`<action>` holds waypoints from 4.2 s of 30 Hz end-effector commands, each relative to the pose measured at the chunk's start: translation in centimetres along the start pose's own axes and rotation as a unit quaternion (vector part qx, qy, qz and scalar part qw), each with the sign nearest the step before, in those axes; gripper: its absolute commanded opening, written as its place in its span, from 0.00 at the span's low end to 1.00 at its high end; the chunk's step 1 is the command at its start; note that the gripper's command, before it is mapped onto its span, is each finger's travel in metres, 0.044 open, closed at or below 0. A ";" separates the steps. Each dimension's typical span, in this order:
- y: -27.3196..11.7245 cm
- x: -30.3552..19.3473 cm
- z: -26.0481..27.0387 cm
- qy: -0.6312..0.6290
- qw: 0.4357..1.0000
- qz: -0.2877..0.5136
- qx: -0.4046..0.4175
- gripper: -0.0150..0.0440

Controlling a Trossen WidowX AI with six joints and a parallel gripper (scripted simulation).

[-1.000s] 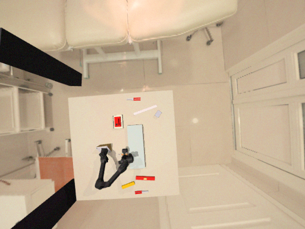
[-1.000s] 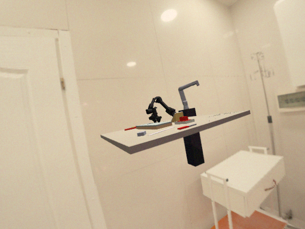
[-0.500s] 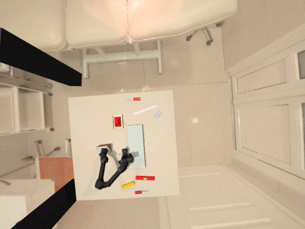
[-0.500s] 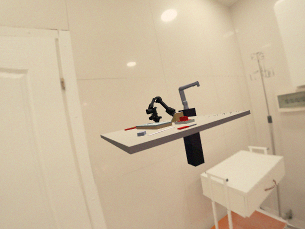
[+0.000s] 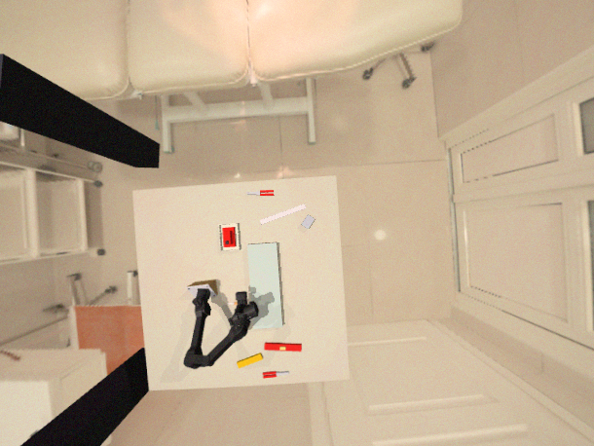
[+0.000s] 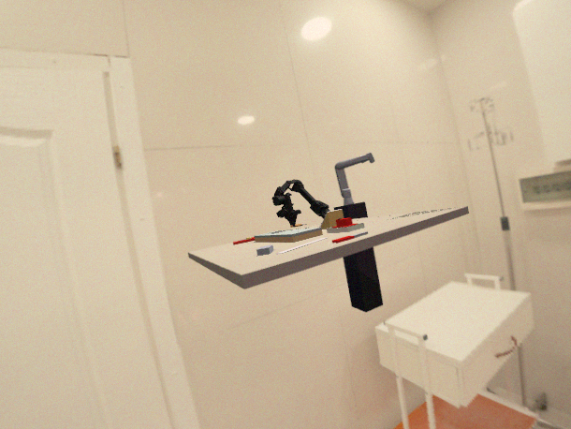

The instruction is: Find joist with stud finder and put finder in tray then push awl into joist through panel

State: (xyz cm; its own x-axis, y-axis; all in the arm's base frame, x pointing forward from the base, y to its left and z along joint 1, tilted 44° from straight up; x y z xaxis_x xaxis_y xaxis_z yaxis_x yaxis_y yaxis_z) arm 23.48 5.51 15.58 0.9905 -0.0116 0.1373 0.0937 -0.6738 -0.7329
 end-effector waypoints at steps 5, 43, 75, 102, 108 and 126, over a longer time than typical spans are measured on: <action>-4.9 -0.5 -0.2 0.002 1.000 0.000 0.000 0.25; -10.6 -7.4 -5.8 -0.106 0.963 -0.149 0.197 0.25; -10.4 -14.6 -10.4 -0.235 0.821 -0.390 0.344 0.25; -12.2 -13.3 -9.9 -0.333 0.749 -0.458 0.343 0.25; -12.9 -11.6 -9.3 -0.356 0.752 -0.435 0.343 0.25; -14.3 -6.1 -7.3 -0.461 0.710 -0.389 0.364 0.25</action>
State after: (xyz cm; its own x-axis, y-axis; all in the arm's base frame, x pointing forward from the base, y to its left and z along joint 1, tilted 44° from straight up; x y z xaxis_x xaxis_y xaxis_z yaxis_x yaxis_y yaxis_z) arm 14.20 9.39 29.99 0.2414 0.8591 0.4514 0.3782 0.3451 -0.8590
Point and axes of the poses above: the point midway between the two fingers, 35 mm back from their tips, its own y axis out along the fingers, its own z axis across the jaws, x = y × z, the point moved 9 cm from there along -y, back along the fingers, and after that the axes turned 11 degrees about y, right-handed, at the moved point
